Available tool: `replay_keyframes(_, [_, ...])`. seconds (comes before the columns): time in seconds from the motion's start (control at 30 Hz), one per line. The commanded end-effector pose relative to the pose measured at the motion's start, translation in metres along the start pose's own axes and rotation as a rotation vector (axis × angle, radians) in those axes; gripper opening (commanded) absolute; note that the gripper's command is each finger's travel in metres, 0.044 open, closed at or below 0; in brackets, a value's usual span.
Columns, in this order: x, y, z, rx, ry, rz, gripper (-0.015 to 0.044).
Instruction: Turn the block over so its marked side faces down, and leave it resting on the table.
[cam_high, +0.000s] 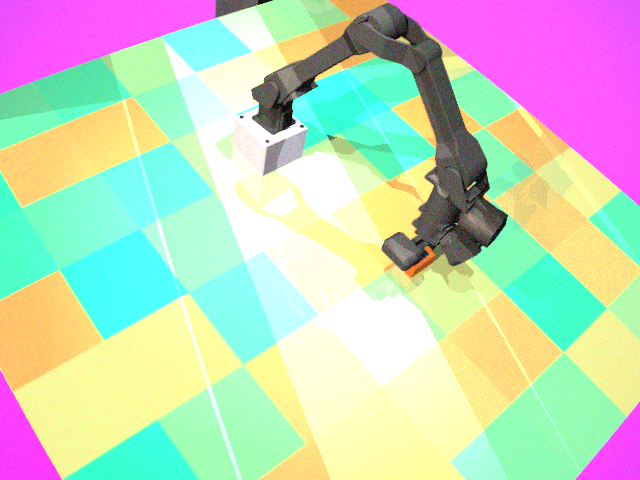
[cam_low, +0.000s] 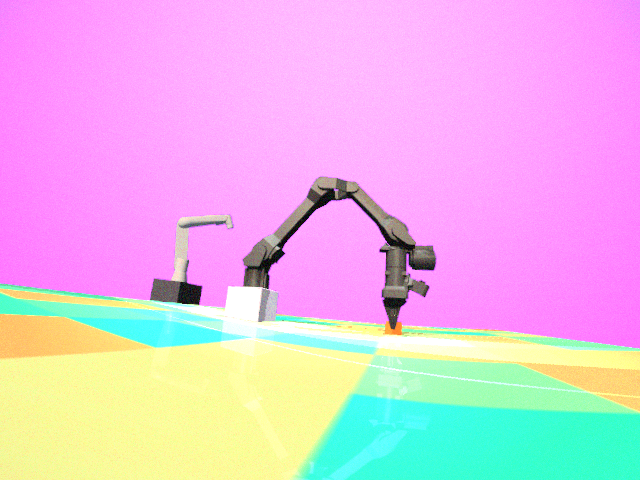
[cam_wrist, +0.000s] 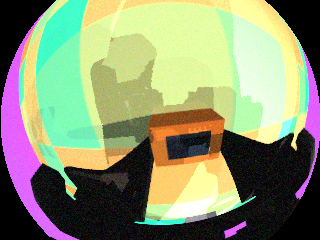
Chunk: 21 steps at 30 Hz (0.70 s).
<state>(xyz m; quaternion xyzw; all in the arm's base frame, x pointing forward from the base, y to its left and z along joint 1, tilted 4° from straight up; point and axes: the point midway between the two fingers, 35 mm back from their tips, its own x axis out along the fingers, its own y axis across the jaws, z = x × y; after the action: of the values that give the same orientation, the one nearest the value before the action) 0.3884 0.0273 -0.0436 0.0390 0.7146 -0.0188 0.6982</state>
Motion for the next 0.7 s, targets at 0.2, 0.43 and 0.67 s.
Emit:
replay_keyframes(0.2, [-0.029,0.000,0.000,0.003,-0.001,-0.001,0.0000])
replay_keyframes(0.43, [-0.025,0.000,0.002,0.000,-0.068,-0.004,0.0000])
replay_keyframes(0.67, [-0.020,0.001,0.004,-0.003,-0.173,-0.006,0.0000])
